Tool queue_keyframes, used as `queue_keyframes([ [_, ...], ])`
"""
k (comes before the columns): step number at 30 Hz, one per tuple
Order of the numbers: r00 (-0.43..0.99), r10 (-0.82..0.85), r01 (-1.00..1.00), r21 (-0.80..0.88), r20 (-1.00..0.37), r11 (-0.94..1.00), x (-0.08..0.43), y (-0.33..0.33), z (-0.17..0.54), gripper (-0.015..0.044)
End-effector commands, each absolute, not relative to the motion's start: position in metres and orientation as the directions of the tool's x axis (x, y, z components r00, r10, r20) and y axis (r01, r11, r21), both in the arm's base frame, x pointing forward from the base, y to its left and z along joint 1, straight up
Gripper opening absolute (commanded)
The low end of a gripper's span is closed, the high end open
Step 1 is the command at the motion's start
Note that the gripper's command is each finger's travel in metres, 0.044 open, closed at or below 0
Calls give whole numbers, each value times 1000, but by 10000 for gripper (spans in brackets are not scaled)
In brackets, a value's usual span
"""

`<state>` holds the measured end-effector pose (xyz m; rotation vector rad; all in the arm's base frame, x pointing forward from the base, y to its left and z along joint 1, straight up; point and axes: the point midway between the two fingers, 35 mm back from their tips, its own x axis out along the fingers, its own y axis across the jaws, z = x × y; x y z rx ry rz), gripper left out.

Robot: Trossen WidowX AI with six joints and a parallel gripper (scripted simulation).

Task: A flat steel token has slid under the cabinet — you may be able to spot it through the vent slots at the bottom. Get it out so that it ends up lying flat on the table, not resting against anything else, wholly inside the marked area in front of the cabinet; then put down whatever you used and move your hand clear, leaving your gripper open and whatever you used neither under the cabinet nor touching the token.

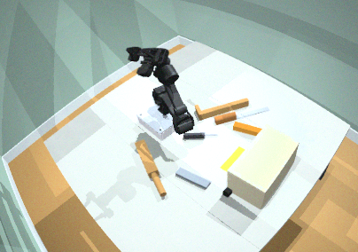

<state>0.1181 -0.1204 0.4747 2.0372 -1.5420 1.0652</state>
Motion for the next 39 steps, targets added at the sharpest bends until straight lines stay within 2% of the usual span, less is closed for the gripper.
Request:
queue_keyframes([
  [1,115,-651,-932,-145,750,-332,118,-120,475,374],
  [11,115,-651,-932,-145,750,-332,118,-120,475,121],
  [13,115,-651,-932,-145,750,-332,118,-120,475,120],
  [14,115,-651,-932,-145,750,-332,118,-120,475,146],
  [20,162,-660,-925,-120,733,-360,117,-120,461,0],
  [36,160,-662,-926,-120,732,-357,117,-121,462,0],
  [39,119,-653,-928,-150,748,-342,106,-120,468,79],
])
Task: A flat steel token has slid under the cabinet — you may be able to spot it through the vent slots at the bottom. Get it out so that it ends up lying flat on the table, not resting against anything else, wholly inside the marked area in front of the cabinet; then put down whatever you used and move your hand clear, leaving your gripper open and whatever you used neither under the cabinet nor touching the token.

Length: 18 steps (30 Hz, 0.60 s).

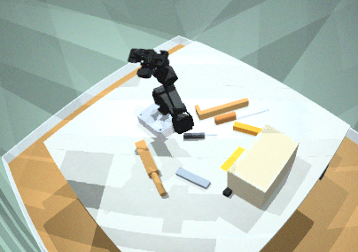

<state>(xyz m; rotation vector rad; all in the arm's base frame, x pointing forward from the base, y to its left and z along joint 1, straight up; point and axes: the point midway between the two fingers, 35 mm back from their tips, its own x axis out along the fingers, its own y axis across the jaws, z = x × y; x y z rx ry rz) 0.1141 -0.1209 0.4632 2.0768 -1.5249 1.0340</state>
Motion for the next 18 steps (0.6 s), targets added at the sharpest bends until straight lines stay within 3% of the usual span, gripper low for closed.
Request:
queue_keyframes([
  [1,91,-646,-928,-171,758,-332,98,-120,472,105],
  [7,-74,-586,-917,-286,807,-278,51,-111,493,263],
  [18,-281,-435,-890,-402,855,-215,-10,-84,513,270],
])
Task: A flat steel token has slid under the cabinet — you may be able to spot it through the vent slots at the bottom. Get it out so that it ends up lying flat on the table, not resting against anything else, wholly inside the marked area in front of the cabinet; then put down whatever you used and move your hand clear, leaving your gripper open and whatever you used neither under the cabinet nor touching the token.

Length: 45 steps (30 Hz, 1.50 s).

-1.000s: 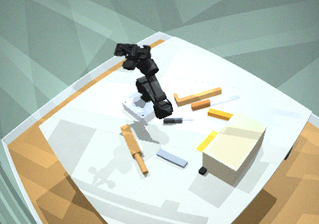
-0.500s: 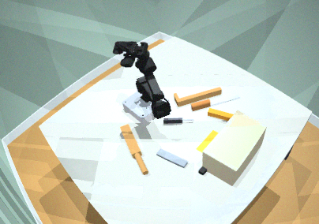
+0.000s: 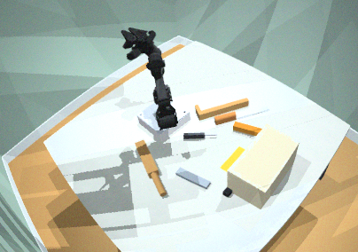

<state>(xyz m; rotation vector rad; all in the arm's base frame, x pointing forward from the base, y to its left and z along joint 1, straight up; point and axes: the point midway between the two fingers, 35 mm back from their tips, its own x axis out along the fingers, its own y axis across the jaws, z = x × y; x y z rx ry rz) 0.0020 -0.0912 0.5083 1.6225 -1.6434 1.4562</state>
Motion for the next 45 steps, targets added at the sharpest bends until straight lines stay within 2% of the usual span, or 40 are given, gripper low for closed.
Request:
queue_keyframes([
  [1,-305,-416,-884,-417,857,-210,-17,-80,514,270],
  [11,-513,-191,-820,-543,837,-180,-80,-26,523,270],
  [19,-627,24,-768,-613,779,-185,-118,29,519,270],
  [30,-656,276,-754,-622,703,-211,-136,97,507,270],
  [45,-596,680,-739,-623,426,-258,-132,219,457,270],
])
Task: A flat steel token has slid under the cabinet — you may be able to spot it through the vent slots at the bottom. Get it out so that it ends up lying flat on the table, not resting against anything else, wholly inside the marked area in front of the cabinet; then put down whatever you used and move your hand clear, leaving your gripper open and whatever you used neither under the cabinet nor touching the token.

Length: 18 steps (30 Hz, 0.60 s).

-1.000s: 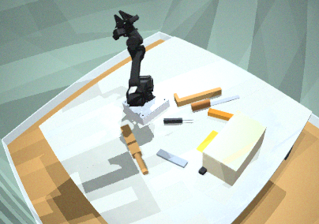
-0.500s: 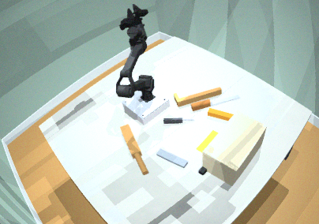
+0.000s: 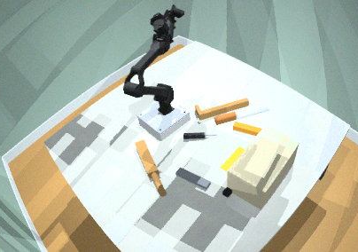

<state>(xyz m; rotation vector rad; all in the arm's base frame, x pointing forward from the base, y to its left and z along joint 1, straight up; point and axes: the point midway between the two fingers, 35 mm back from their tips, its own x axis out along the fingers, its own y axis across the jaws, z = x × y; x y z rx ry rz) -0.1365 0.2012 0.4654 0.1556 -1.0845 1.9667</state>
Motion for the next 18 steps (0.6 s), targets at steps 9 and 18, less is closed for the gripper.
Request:
queue_keyframes([
  [9,-472,855,-764,-584,216,-275,-102,281,414,270],
  [18,-317,948,-803,-530,-8,-273,-58,326,365,270],
])
